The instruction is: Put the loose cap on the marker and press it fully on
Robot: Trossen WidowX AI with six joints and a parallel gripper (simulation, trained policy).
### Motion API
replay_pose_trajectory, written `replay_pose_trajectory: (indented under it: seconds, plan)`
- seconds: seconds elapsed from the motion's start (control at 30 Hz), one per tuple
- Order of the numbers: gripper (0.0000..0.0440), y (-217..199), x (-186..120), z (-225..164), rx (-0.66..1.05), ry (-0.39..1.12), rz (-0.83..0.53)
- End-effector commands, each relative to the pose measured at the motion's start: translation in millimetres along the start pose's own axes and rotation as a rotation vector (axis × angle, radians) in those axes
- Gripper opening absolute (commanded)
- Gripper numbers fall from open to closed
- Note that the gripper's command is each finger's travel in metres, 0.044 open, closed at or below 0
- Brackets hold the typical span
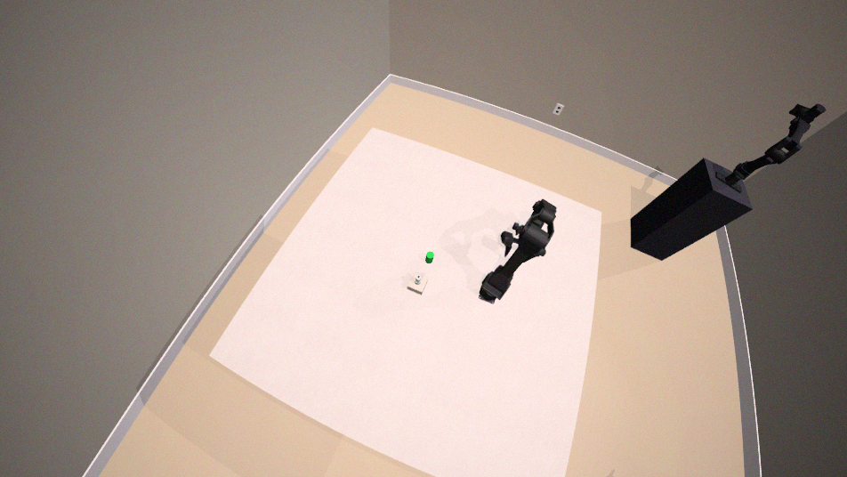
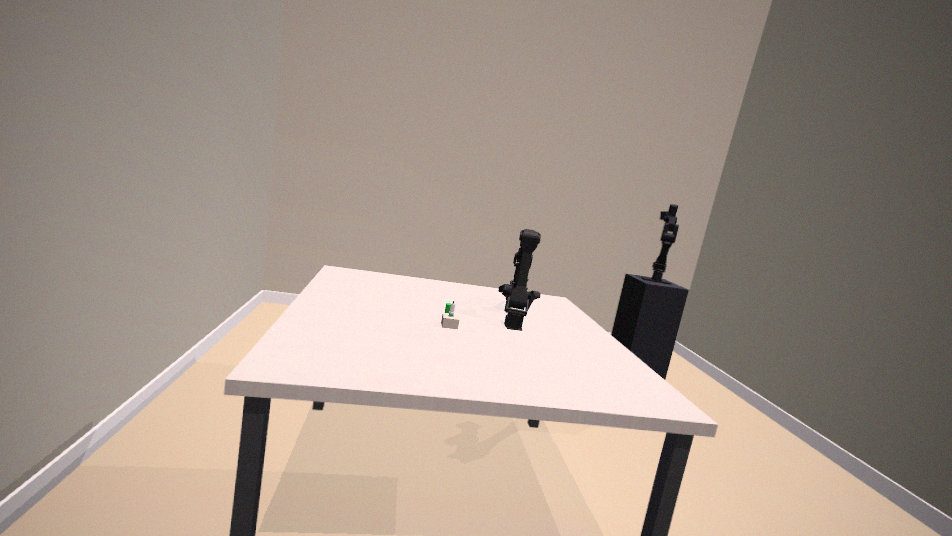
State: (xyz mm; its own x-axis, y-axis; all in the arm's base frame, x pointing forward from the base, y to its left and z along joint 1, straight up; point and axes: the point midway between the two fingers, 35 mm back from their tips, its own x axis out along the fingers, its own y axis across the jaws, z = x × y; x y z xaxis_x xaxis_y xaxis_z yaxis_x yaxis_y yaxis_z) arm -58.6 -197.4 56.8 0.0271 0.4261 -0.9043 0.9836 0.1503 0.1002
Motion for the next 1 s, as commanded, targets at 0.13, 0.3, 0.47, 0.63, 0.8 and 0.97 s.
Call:
replay_pose_trajectory:
  seconds: [0.13, 0.3, 0.47, 0.63, 0.8, 0.97]
  plan:
    - [0.027, -0.4, -4.7, 10.0, -0.001, -0.035, -0.03]
    - [0.0216, 2.5, -10.3, 20.1, -0.01, -0.069, -0.062]
    - [0.0227, 4.5, -16.9, 30.0, -0.021, -0.106, -0.094]
    - [0.0237, 6.5, -23.7, 39.3, -0.029, -0.142, -0.123]
    - [0.0247, 9.1, -30.2, 48.0, -0.036, -0.176, -0.15]
    - [0.0257, 12.6, -36.4, 56.0, -0.042, -0.208, -0.173]
